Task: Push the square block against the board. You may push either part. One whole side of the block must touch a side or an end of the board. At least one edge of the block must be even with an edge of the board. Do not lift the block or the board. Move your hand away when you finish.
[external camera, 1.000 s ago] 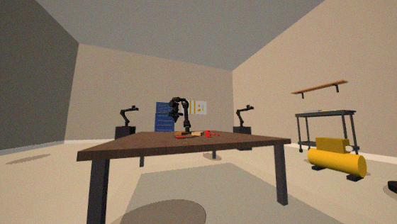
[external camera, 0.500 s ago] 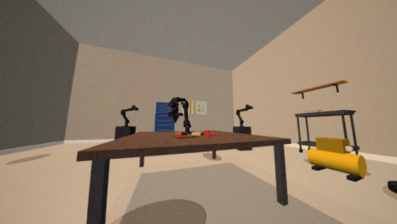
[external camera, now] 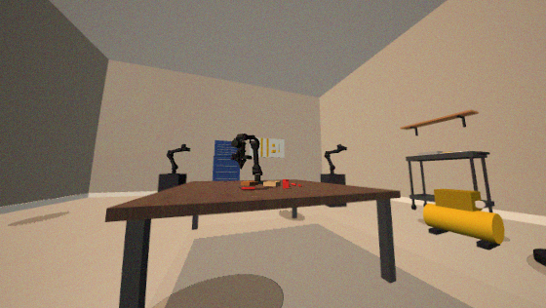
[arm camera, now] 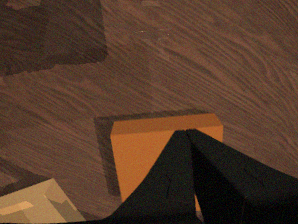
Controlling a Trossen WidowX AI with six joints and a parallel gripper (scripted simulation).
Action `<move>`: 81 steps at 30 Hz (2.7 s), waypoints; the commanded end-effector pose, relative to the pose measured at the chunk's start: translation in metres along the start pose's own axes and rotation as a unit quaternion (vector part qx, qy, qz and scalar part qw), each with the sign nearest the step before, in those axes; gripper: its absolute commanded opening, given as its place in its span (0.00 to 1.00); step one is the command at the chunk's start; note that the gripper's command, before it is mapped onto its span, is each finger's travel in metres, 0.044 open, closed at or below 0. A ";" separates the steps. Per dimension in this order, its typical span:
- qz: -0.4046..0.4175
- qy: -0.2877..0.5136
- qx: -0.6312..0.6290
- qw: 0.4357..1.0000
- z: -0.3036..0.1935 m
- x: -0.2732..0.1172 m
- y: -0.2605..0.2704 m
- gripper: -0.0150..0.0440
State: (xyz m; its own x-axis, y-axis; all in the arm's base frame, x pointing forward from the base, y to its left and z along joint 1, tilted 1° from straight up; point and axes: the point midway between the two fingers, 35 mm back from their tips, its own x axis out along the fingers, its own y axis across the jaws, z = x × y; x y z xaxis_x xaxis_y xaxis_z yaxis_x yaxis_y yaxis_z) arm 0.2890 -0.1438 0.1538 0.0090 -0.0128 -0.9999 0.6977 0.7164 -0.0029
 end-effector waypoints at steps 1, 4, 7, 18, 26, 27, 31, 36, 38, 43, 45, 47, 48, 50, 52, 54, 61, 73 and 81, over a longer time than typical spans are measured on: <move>0.000 0.000 -0.034 0.999 -0.002 0.003 -0.004 0.25; 0.000 0.000 -0.085 0.996 -0.005 0.007 -0.010 0.25; 0.000 0.000 -0.137 0.991 -0.008 0.012 -0.015 0.25; -0.001 0.001 -0.320 0.947 -0.021 0.028 -0.035 0.25; 0.000 0.002 -0.446 0.895 -0.031 0.041 -0.049 0.25; 0.000 0.002 -0.462 0.887 -0.033 0.042 -0.050 0.25; 0.000 0.003 -0.521 0.853 -0.039 0.049 -0.057 0.25; 0.000 0.003 -0.593 0.805 -0.047 0.057 -0.064 0.25; 0.001 0.003 -0.620 0.785 -0.050 0.060 -0.067 0.25; 0.001 0.004 -0.685 0.729 -0.059 0.069 -0.075 0.25; 0.001 0.004 -0.701 0.713 -0.061 0.071 -0.076 0.25; 0.001 0.004 -0.703 0.711 -0.062 0.071 -0.077 0.25; 0.001 0.004 -0.703 0.711 -0.062 0.071 -0.077 0.25; 0.001 0.004 -0.703 0.711 -0.061 0.073 -0.077 0.25; 0.001 0.004 -0.703 0.711 -0.060 0.092 -0.077 0.25; 0.001 0.004 -0.703 0.711 -0.061 0.118 -0.077 0.25; 0.002 0.004 -0.703 0.711 -0.062 0.126 -0.076 0.25; 0.002 0.004 -0.703 0.711 -0.060 0.126 -0.063 0.25; 0.002 0.003 -0.703 0.711 -0.059 0.126 -0.054 0.25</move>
State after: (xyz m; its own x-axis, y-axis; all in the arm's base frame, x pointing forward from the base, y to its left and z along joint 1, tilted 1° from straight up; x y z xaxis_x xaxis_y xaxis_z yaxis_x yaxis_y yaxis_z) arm 0.2072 -0.1444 0.0268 0.0011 -0.0083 -1.0000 -0.7108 0.7033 -0.0066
